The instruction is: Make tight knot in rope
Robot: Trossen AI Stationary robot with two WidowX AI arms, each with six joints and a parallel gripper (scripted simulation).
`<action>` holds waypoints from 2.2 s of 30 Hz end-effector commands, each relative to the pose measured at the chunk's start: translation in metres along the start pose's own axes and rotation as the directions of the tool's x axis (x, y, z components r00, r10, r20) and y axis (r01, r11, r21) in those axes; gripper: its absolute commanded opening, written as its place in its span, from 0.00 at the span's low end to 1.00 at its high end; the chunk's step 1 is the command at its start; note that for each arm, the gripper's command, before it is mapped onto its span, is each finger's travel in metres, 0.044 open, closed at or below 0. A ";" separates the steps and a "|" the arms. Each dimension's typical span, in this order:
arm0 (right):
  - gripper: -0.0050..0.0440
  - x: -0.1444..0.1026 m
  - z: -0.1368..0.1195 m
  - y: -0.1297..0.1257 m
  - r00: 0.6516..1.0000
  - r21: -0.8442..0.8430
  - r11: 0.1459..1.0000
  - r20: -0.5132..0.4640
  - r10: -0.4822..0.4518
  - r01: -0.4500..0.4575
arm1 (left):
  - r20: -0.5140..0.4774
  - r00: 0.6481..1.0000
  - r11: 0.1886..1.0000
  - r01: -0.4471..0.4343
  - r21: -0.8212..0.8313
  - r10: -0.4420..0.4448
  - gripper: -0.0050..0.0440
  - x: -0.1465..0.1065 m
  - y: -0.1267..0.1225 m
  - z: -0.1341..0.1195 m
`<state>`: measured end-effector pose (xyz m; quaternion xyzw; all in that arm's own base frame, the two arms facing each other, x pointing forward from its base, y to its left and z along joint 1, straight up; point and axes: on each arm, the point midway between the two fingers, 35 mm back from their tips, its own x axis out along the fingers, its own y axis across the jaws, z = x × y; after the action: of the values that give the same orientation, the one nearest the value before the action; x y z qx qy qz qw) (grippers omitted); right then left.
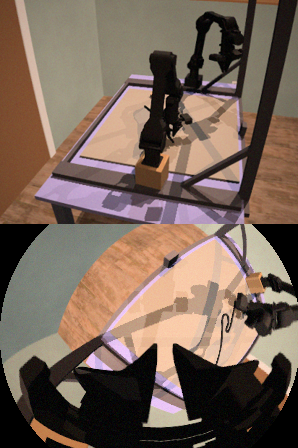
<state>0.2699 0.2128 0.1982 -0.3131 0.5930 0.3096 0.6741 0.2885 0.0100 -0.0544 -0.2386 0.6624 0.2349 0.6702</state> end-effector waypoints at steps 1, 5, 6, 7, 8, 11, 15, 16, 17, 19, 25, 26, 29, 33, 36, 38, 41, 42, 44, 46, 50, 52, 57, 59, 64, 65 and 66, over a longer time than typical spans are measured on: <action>0.28 -0.007 0.001 0.000 1.000 0.003 1.000 0.022 -0.002 0.002 | 0.007 1.000 1.000 0.003 -0.004 -0.003 0.28 0.004 -0.001 0.001; 0.28 -0.007 0.001 0.000 1.000 0.003 1.000 0.022 -0.002 0.002 | 0.007 1.000 1.000 0.003 -0.004 -0.003 0.28 0.005 -0.001 0.001; 0.28 -0.007 0.001 0.000 1.000 0.003 1.000 0.022 -0.002 0.002 | 0.007 1.000 1.000 0.003 -0.004 -0.003 0.28 0.005 -0.001 0.001; 0.28 -0.007 0.001 0.000 1.000 0.003 1.000 0.022 -0.002 0.002 | 0.007 1.000 1.000 0.003 -0.004 -0.003 0.28 0.005 -0.001 0.001; 0.28 -0.007 0.001 0.000 1.000 0.003 1.000 0.022 -0.002 0.002 | 0.007 1.000 1.000 0.003 -0.004 -0.003 0.28 0.005 -0.001 0.001; 0.28 -0.007 0.001 0.000 1.000 0.003 1.000 0.022 -0.002 0.002 | 0.007 1.000 1.000 0.003 -0.004 -0.003 0.28 0.005 -0.001 0.001; 0.28 -0.007 0.001 0.000 1.000 0.003 1.000 0.022 -0.002 0.002 | 0.007 1.000 1.000 0.003 -0.004 -0.003 0.28 0.005 -0.001 0.001; 0.28 -0.007 0.001 0.000 1.000 0.003 1.000 0.022 -0.002 0.002 | 0.007 1.000 1.000 0.003 -0.004 -0.003 0.28 0.005 -0.001 0.001; 0.28 -0.007 0.001 0.000 1.000 0.003 1.000 0.022 -0.002 0.002 | 0.007 1.000 1.000 0.003 -0.004 -0.003 0.28 0.005 -0.001 0.001; 0.28 -0.007 0.001 0.000 1.000 0.003 1.000 0.022 -0.002 0.002 | 0.007 1.000 1.000 0.003 -0.004 -0.003 0.18 0.005 -0.001 0.001; 0.28 -0.007 0.001 0.000 1.000 0.003 1.000 0.022 -0.002 0.002 | 0.007 1.000 1.000 0.003 -0.004 -0.003 0.16 0.005 -0.001 0.001; 0.28 -0.007 0.001 0.000 1.000 0.003 1.000 0.022 -0.002 0.002 | 0.007 1.000 1.000 0.003 -0.004 -0.003 0.16 0.005 -0.001 0.001; 0.28 -0.007 0.001 0.000 1.000 0.003 1.000 0.022 -0.002 0.002 | 0.007 1.000 1.000 0.003 -0.004 -0.003 0.16 0.005 -0.001 0.001; 0.28 -0.007 0.001 0.000 1.000 0.003 1.000 0.022 -0.002 0.002 | 0.007 1.000 1.000 0.003 -0.004 -0.003 0.16 0.005 -0.001 0.001; 0.28 -0.007 0.001 0.000 1.000 0.003 1.000 0.022 -0.002 0.002 | 0.007 1.000 1.000 0.003 -0.004 -0.003 0.16 0.005 -0.001 0.001; 0.28 -0.007 0.001 0.000 1.000 0.003 1.000 0.022 -0.002 0.002 | 0.007 1.000 1.000 0.003 -0.004 -0.003 0.16 0.005 -0.001 0.001; 0.28 -0.007 0.001 0.000 1.000 0.003 1.000 0.022 -0.002 0.002 | 0.007 1.000 1.000 0.003 -0.004 -0.003 0.16 0.005 -0.001 0.001; 0.28 -0.007 0.001 0.000 1.000 0.003 1.000 0.022 -0.002 0.002 | 0.007 1.000 1.000 0.003 -0.004 -0.003 0.16 0.005 -0.001 0.001; 0.28 -0.007 0.001 0.000 1.000 0.003 1.000 0.022 -0.002 0.002 | 0.007 1.000 1.000 0.003 -0.004 -0.003 0.16 0.002 -0.001 0.002; 0.28 -0.007 0.001 0.000 1.000 0.003 1.000 0.022 -0.002 0.002 | 0.008 1.000 1.000 0.004 -0.004 -0.004 0.16 -0.007 -0.001 0.002; 0.28 -0.007 0.001 0.000 1.000 0.003 1.000 0.022 -0.002 0.002 | 0.008 1.000 1.000 0.004 -0.004 -0.004 0.16 -0.024 -0.001 0.001; 0.28 -0.007 0.001 0.000 1.000 0.003 1.000 0.022 -0.002 0.002 | 0.008 1.000 1.000 0.004 -0.004 -0.004 0.16 -0.026 -0.001 0.001; 0.28 -0.007 0.001 0.000 1.000 0.003 1.000 0.022 -0.002 0.002 | 0.008 1.000 1.000 0.004 -0.004 -0.004 0.16 -0.037 -0.001 0.002; 0.28 -0.007 0.001 0.000 1.000 0.003 1.000 0.022 -0.002 0.002 | 0.008 1.000 1.000 0.004 -0.004 -0.004 0.16 -0.048 -0.001 0.002; 0.28 -0.007 0.001 0.000 1.000 0.003 1.000 0.022 -0.002 0.002 | 0.008 1.000 1.000 0.004 -0.004 -0.004 0.16 -0.058 -0.001 0.001; 0.28 -0.007 0.001 0.000 1.000 0.003 1.000 0.022 -0.002 0.002 | 0.008 1.000 1.000 0.004 -0.004 -0.004 0.16 -0.062 -0.001 0.002; 0.28 -0.007 0.001 0.000 1.000 0.003 1.000 0.022 -0.002 0.002 | 0.008 1.000 1.000 0.004 -0.004 -0.004 0.16 -0.067 -0.001 0.002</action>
<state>0.2699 0.2128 0.1982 -0.3131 0.5930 0.3096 0.6741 0.2815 0.0097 -0.0096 -0.2351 0.6736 0.2385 0.6589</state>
